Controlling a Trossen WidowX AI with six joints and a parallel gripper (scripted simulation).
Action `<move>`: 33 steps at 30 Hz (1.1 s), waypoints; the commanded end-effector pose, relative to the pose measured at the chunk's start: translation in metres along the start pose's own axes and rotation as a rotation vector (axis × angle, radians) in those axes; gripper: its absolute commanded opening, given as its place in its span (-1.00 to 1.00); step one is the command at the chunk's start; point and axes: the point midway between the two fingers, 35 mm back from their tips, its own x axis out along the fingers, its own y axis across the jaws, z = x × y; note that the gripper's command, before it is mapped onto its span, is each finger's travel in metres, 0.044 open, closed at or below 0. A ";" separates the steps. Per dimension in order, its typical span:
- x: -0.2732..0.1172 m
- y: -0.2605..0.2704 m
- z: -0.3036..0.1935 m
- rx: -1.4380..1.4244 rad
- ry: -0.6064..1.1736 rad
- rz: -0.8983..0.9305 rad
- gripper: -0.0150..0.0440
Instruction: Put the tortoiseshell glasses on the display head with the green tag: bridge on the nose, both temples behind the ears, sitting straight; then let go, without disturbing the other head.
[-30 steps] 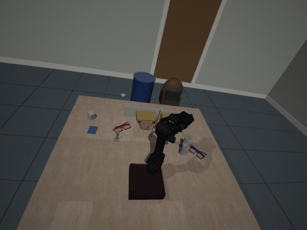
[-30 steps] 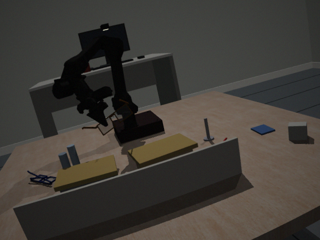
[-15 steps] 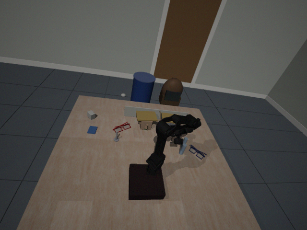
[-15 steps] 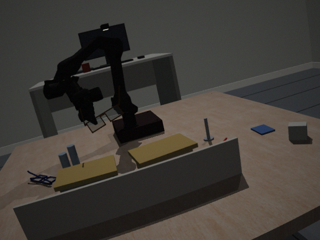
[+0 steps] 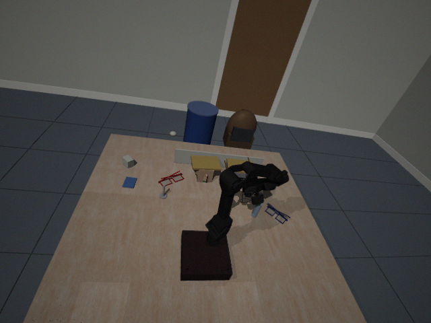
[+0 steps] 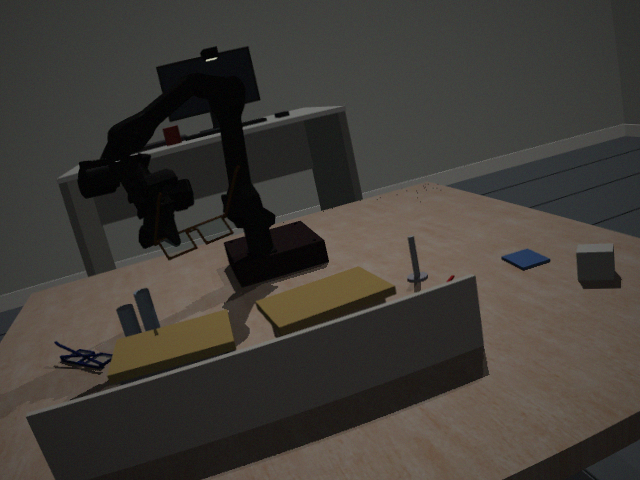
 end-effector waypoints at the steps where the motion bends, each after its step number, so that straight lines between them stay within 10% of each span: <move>1: 0.000 0.000 0.000 0.006 0.000 0.002 -0.49; 33: 0.029 -0.005 0.024 0.107 -0.083 0.174 -0.49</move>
